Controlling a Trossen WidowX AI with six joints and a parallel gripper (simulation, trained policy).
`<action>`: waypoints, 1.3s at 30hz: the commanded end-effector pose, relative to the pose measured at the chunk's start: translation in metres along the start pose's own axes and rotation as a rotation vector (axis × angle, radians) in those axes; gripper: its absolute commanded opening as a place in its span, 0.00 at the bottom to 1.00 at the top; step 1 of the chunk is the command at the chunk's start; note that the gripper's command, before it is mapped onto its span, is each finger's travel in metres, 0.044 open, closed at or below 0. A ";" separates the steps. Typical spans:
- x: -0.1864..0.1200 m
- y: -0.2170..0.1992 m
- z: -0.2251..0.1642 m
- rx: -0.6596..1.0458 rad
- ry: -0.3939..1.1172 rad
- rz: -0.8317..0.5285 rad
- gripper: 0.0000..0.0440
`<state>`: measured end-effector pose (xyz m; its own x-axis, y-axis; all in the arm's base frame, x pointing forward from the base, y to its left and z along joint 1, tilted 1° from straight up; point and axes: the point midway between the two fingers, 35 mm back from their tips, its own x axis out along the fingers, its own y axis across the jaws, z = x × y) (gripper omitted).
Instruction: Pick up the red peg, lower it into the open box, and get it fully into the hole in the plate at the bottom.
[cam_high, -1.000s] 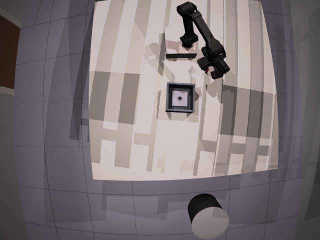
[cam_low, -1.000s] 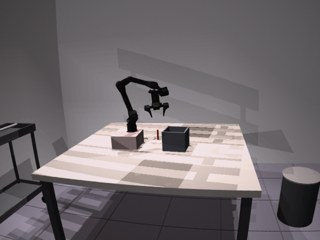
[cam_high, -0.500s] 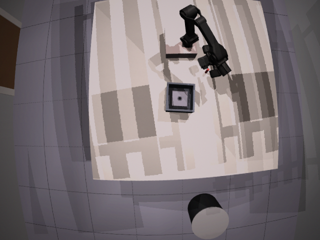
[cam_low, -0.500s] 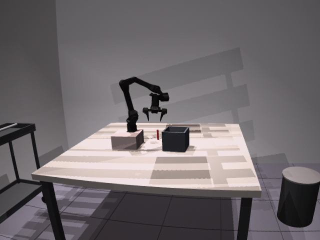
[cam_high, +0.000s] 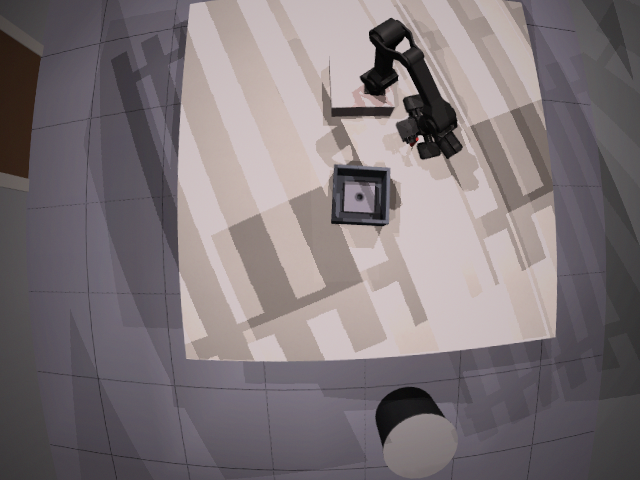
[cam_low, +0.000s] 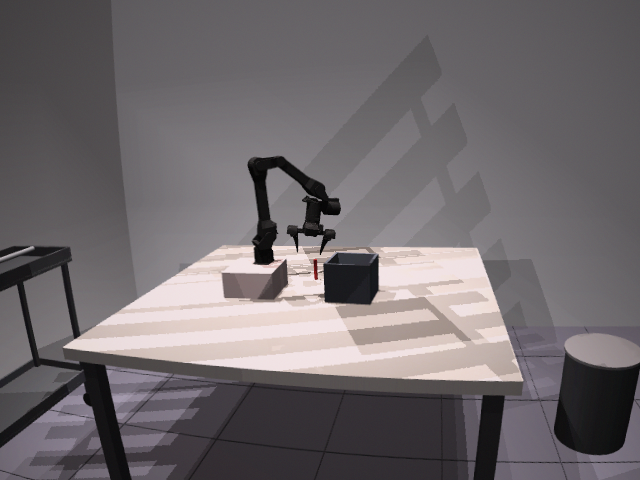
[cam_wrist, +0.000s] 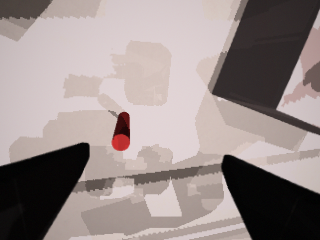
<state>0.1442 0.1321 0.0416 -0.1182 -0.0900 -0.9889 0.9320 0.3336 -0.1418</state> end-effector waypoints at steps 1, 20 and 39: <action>0.013 0.001 0.001 -0.003 -0.021 -0.006 0.96; 0.070 0.013 0.000 0.017 -0.059 0.022 0.78; 0.083 0.038 -0.019 -0.044 -0.015 0.083 0.00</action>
<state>0.1585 0.1477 -0.0504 -0.0477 -0.0979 -0.9941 0.9246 0.3722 -0.0810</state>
